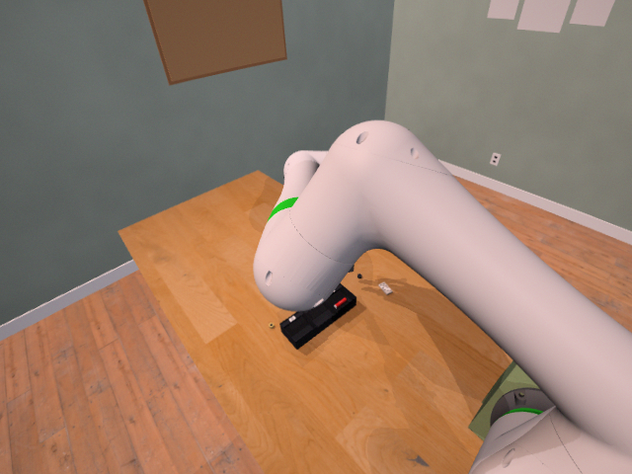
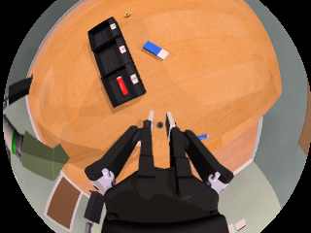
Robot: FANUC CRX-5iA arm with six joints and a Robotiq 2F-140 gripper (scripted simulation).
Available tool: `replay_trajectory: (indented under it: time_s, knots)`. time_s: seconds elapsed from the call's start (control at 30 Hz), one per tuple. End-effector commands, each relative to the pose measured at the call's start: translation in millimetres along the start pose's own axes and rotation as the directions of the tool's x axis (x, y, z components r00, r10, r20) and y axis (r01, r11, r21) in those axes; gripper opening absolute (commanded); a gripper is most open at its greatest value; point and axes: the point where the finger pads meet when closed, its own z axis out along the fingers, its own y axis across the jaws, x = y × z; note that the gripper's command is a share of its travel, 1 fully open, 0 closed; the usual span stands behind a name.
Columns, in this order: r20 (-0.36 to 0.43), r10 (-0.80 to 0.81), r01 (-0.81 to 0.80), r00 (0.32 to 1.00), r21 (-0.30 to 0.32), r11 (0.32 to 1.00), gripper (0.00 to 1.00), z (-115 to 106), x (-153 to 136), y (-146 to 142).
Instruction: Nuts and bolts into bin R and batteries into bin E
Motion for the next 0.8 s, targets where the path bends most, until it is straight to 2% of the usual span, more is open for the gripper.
replay_trajectory:
  time_s: [0.0,0.27,0.33,0.37,0.57,0.77]
  knots:
    - [0.005,0.156,-0.156,0.988,0.010,0.988,0.26,0.6,-21.3,40.4]
    - [0.002,0.356,-0.356,0.934,-0.014,0.934,0.26,0.7,-53.7,96.9]
    - [0.002,0.356,-0.356,0.934,-0.014,0.934,0.26,0.7,-53.7,96.9]
    - [0.000,0.424,-0.424,0.905,-0.023,0.905,0.26,0.8,-58.5,105.5]
    - [-0.010,0.550,-0.550,0.835,-0.043,0.834,0.26,0.9,-83.4,148.9]
    - [-0.025,0.667,-0.667,0.744,-0.062,0.742,0.26,1.3,-90.7,163.5]
